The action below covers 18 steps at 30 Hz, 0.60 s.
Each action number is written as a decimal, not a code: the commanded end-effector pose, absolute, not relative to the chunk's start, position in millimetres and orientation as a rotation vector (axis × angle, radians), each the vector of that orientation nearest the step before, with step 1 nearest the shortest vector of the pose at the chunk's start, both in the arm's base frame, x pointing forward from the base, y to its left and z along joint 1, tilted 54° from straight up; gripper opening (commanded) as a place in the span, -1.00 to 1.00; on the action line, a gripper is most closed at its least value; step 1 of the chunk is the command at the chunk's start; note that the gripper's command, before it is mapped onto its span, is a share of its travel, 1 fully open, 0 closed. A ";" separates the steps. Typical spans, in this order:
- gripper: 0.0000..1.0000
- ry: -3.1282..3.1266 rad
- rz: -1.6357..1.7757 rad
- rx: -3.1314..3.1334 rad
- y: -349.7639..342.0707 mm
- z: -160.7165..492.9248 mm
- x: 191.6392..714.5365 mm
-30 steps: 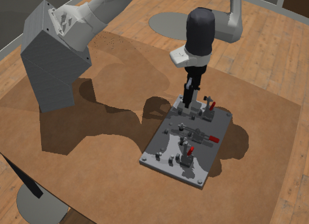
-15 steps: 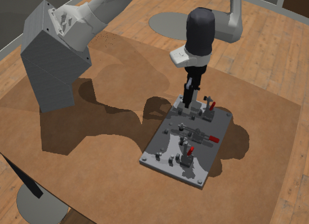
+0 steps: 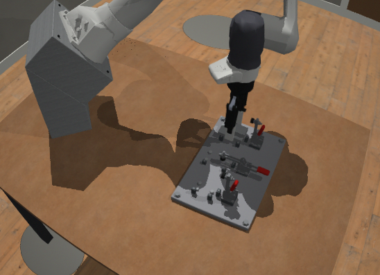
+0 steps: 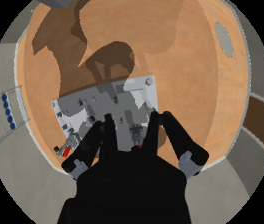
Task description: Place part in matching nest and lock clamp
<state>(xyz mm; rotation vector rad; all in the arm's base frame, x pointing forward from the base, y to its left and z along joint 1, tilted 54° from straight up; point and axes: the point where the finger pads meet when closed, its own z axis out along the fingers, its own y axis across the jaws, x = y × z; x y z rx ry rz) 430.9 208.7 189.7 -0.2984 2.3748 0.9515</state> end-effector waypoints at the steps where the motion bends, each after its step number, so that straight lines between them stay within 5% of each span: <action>1: -1.00 2.371 0.947 -0.303 209.1 189.7 432.6; 18: -1.00 2.371 0.947 -0.303 210.0 188.6 434.0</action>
